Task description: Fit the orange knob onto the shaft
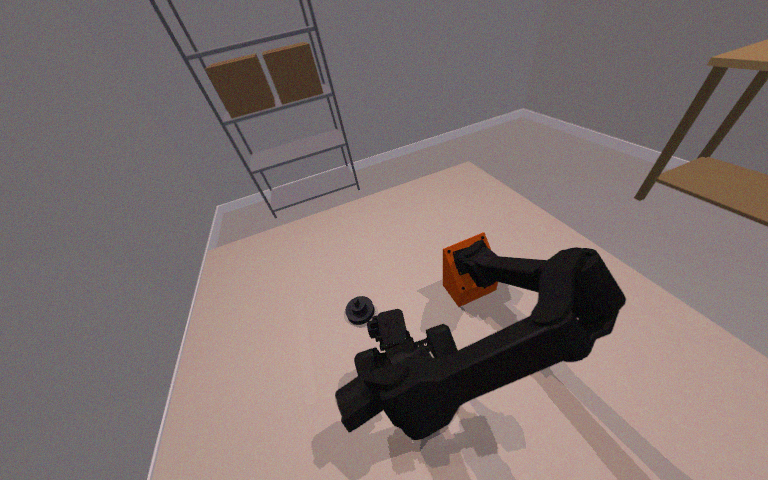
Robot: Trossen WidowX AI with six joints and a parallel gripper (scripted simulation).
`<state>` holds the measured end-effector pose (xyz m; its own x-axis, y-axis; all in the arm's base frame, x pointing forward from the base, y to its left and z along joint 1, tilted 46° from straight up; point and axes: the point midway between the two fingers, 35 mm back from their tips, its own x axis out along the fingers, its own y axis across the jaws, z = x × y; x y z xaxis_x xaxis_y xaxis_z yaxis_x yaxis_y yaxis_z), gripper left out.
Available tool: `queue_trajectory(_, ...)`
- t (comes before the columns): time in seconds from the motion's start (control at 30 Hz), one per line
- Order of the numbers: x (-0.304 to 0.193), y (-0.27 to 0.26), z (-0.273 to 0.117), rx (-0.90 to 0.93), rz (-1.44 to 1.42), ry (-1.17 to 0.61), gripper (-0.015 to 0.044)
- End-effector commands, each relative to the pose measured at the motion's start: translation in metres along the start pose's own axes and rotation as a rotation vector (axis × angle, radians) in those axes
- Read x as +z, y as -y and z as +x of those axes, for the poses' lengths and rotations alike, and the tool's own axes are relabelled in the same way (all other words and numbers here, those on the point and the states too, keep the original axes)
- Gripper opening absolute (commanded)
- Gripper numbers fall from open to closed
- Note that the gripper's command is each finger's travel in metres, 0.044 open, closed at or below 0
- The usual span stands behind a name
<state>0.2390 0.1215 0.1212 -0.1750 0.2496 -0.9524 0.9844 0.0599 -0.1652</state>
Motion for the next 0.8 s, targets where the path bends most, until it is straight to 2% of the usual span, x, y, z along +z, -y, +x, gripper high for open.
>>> queue_trajectory(0.0, 0.0020, -0.0032, -0.0224, 0.106, -0.066, -0.489, 0.0440)
queue_trajectory(0.07, 0.0029, -0.0043, -0.0272, 0.134, -0.076, -0.545, 0.0440)
queue_trajectory(0.6, 0.0034, -0.0049, -0.0269, 0.139, -0.092, -0.543, 0.0440)
queue_trajectory(0.77, 0.0029, -0.0049, -0.0272, 0.254, -0.509, -0.507, 0.0440)
